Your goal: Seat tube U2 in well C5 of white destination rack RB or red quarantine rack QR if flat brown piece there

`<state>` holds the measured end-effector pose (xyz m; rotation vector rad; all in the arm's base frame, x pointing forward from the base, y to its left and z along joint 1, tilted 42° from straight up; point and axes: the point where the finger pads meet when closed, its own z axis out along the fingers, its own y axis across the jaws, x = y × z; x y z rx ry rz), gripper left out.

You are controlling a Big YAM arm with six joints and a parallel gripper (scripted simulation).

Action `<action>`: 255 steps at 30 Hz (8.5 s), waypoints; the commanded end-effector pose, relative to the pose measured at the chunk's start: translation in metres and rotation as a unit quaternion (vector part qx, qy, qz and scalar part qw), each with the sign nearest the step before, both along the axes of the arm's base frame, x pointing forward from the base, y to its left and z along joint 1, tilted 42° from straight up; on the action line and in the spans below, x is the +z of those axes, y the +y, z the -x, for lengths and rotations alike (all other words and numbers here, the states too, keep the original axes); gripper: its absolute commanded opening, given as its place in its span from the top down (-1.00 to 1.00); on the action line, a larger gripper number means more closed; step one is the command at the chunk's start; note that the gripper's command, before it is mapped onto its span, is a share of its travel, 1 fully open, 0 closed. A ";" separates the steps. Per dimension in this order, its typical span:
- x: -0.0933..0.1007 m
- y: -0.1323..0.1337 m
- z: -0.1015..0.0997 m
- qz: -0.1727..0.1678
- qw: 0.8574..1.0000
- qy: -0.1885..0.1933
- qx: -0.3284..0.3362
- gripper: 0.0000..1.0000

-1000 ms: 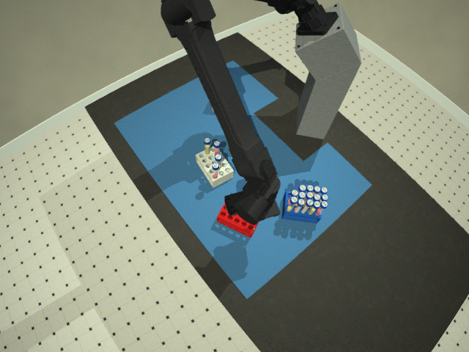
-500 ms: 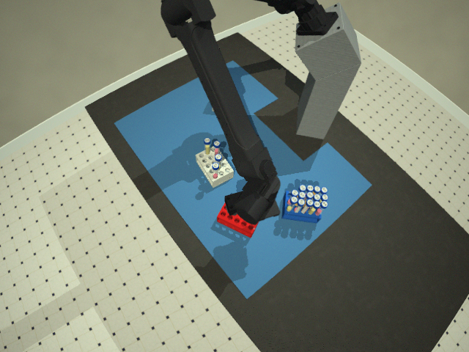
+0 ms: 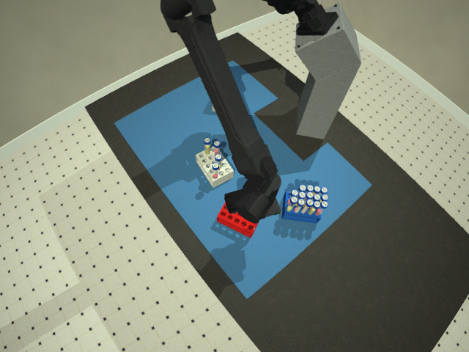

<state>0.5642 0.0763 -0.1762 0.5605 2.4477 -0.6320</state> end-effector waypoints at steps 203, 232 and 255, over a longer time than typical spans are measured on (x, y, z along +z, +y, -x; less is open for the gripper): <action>-0.079 0.009 0.133 0.327 0.590 0.428 0.602 0.40; -0.092 0.004 0.135 0.327 0.583 0.433 0.606 0.40; -0.089 0.010 0.131 0.330 0.584 0.426 0.607 1.00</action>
